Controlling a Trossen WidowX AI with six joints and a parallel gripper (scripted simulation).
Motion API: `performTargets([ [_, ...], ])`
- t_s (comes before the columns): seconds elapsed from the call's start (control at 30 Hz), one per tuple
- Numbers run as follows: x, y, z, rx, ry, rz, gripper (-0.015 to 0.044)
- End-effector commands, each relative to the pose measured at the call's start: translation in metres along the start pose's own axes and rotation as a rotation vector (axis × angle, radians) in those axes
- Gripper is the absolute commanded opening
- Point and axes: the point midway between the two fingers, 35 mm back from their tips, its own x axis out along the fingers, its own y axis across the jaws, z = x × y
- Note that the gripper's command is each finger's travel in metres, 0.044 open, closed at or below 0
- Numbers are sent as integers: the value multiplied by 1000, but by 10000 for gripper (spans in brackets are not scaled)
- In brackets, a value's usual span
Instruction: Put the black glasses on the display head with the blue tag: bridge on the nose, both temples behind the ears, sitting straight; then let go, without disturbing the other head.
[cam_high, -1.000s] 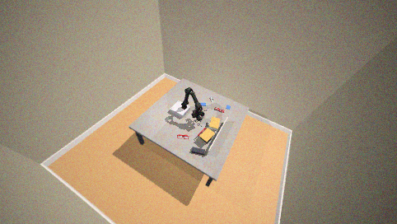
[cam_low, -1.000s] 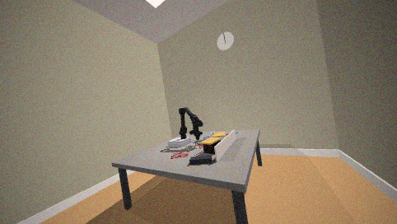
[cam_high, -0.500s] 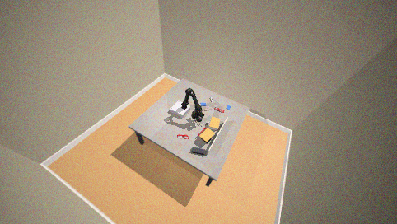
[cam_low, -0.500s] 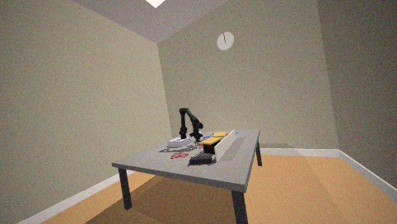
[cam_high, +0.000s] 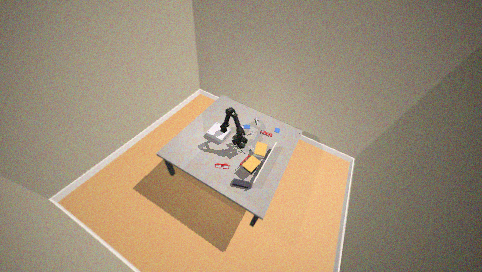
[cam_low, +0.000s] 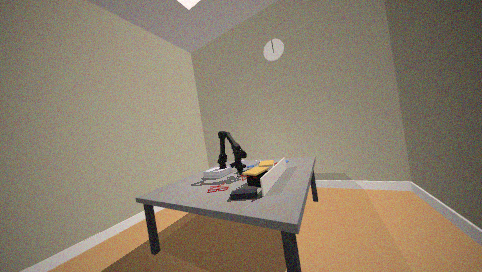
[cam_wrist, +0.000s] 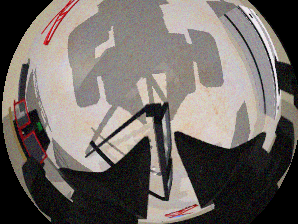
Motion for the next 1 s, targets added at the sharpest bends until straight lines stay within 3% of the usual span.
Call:
performTargets([
  [0.0, 1, 2, 1, 3, -6, 1, 120],
  [0.17, 1, 5, 1, 3, -6, 1, 120],
  [0.77, 1, 2, 0, 3, 0, -1, 0],
  [0.97, 0, 2, 0, 3, 0, -1, 0],
])
